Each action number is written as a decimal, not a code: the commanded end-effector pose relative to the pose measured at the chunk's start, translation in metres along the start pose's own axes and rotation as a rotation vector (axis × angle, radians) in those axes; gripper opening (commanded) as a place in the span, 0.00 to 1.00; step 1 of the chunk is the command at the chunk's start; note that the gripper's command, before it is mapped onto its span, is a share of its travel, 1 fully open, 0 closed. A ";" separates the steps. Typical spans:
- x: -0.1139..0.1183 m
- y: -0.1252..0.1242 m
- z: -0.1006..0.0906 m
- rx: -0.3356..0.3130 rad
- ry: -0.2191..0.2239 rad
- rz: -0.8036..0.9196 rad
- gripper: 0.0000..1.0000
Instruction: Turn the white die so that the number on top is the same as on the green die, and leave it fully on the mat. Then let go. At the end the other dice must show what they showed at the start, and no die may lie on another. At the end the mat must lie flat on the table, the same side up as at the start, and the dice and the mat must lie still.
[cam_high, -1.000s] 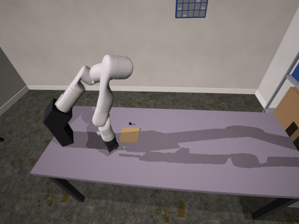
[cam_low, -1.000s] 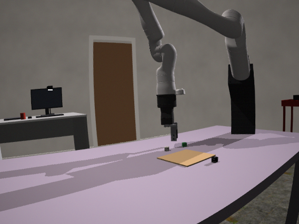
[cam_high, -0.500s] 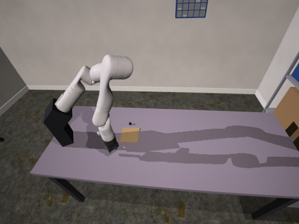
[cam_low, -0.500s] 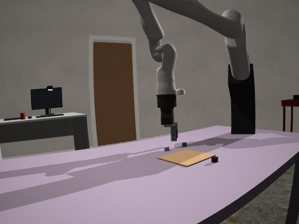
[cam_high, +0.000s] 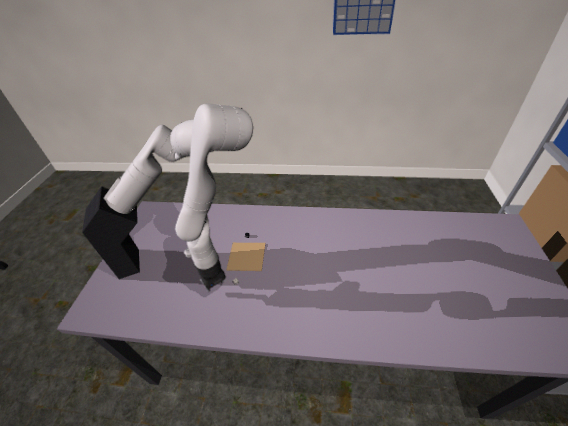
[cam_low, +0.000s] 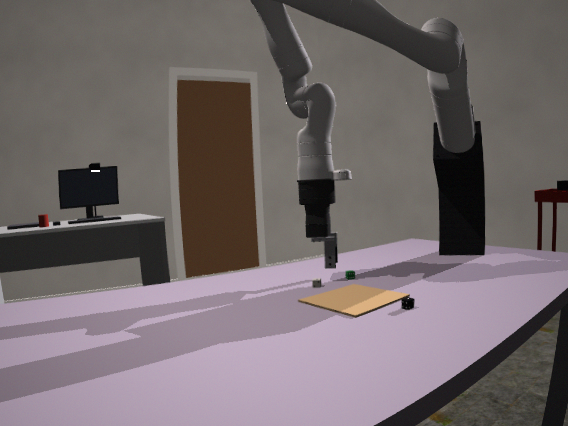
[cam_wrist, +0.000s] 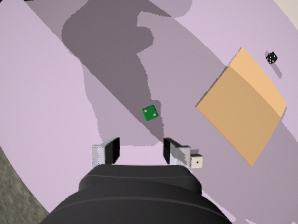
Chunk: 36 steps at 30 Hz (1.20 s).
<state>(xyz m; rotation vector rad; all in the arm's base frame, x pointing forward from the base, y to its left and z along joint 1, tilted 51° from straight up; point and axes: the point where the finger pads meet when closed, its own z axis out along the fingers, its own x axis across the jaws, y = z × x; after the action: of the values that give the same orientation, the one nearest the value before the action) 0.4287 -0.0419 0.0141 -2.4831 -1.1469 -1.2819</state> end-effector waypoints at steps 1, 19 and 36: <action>-0.001 -0.001 0.000 0.000 0.000 0.002 1.00; 0.016 -0.009 0.000 0.000 0.000 0.002 1.00; 0.069 -0.034 0.000 0.000 0.000 0.002 1.00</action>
<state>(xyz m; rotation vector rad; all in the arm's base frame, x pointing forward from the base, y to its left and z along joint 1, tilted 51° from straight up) 0.4296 0.0107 0.0499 -2.4974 -1.1088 -1.2720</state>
